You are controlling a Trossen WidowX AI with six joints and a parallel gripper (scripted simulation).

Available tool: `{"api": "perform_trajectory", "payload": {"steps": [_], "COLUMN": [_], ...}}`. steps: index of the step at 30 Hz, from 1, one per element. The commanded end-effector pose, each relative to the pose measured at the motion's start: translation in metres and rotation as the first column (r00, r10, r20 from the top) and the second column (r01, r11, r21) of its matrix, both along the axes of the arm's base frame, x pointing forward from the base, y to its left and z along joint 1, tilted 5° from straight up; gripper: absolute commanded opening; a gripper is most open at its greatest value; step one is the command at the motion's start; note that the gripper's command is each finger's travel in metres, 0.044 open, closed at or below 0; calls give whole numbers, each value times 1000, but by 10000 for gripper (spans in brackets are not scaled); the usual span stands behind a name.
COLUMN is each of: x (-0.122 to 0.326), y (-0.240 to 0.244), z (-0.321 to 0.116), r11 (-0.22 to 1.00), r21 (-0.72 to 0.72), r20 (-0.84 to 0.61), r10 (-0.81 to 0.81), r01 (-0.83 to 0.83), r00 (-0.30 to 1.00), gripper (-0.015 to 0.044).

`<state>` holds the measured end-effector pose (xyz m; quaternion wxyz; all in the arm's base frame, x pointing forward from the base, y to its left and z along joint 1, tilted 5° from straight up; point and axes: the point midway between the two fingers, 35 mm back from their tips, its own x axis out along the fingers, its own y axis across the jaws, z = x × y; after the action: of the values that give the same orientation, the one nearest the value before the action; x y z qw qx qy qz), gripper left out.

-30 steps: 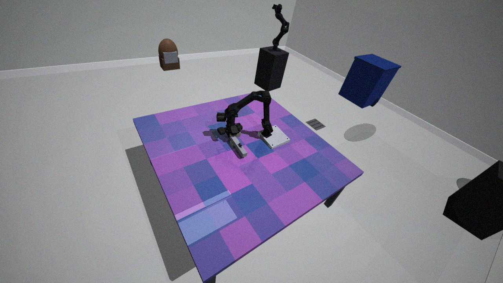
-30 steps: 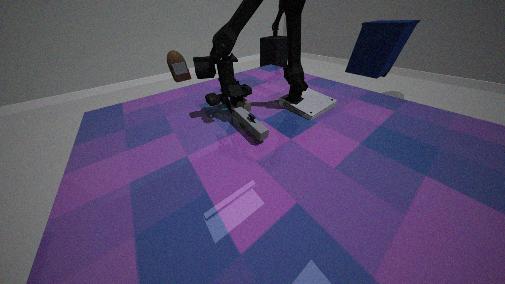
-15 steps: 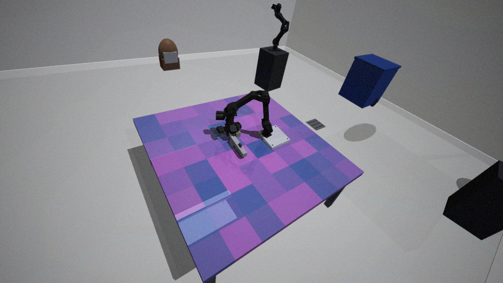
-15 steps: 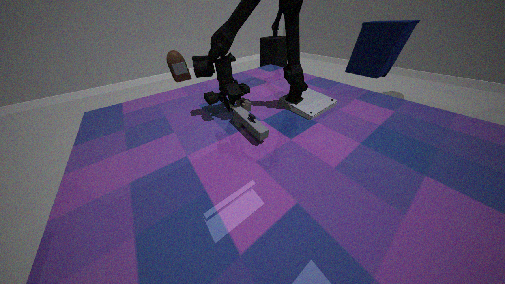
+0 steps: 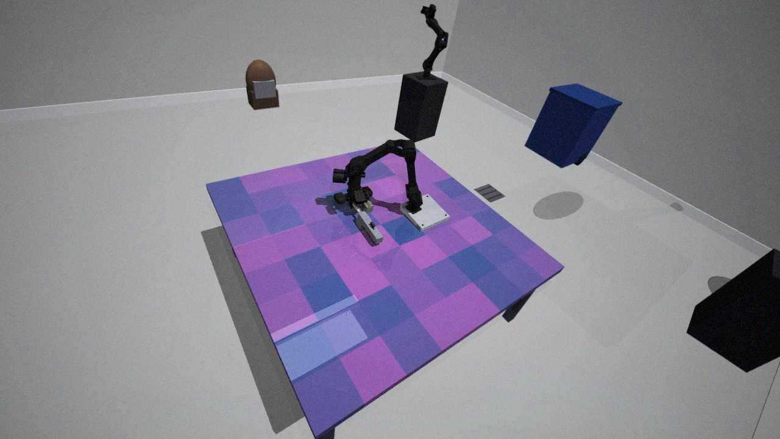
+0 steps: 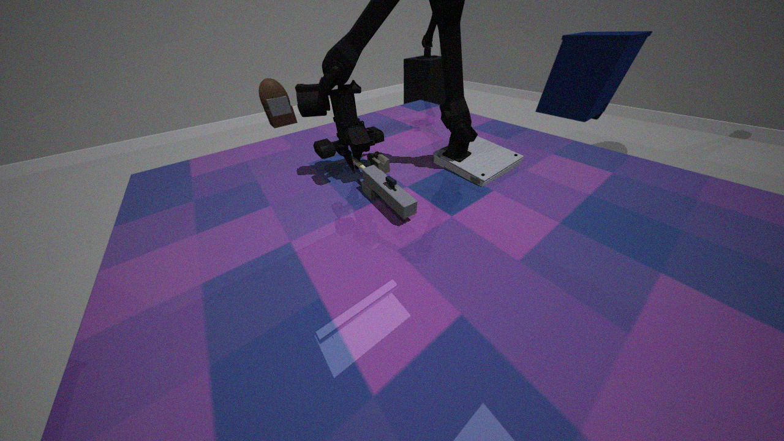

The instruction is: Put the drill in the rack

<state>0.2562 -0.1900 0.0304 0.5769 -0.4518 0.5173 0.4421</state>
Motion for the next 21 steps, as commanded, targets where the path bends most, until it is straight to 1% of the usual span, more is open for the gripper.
{"api": "perform_trajectory", "payload": {"steps": [1, 16, 21], "x": [-2, -6, -6], "y": [-8, -30, -28], "z": [0, 0, 3], "r11": [1000, 1000, 1000], "r21": [1, -1, 0], "r20": [-1, -1, -1], "r10": [4, 4, 4], "r01": [-4, -4, -4], "r00": [1000, 1000, 1000], "gripper": [0, 0, 0]}}
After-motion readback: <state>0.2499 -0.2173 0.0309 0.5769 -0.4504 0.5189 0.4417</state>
